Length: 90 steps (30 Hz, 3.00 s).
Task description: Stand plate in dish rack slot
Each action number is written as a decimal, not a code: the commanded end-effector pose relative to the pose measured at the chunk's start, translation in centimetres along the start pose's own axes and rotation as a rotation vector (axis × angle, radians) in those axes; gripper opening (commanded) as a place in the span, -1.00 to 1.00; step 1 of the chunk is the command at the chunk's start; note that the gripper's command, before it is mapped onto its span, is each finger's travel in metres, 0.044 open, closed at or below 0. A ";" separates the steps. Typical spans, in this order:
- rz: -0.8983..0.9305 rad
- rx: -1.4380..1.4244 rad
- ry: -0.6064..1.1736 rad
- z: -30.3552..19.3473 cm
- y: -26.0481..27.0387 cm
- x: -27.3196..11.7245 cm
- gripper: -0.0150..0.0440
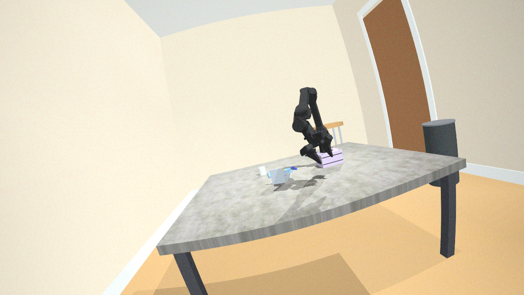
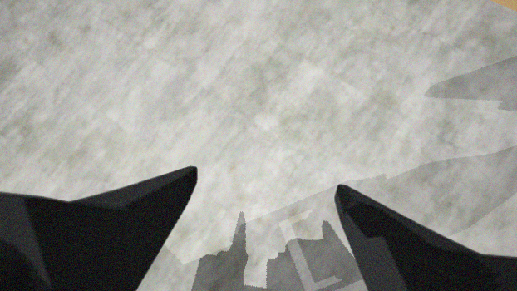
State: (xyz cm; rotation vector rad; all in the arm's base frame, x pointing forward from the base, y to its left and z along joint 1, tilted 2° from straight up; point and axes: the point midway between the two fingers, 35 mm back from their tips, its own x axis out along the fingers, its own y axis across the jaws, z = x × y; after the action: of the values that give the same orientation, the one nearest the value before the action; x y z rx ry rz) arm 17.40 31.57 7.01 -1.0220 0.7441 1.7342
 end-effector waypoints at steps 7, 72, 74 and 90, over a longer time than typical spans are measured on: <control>-0.112 0.292 0.045 -6.0 -3.9 -2.9 0.86; -0.564 2.020 0.212 -41.7 4.3 -17.7 0.86; -0.564 2.020 0.212 -41.7 4.3 -17.7 0.86; -0.564 2.020 0.212 -42.9 4.0 -15.5 0.86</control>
State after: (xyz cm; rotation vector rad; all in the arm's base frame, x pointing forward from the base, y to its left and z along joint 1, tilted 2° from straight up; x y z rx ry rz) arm 29.89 -12.22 1.70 0.1258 1.5040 -0.1092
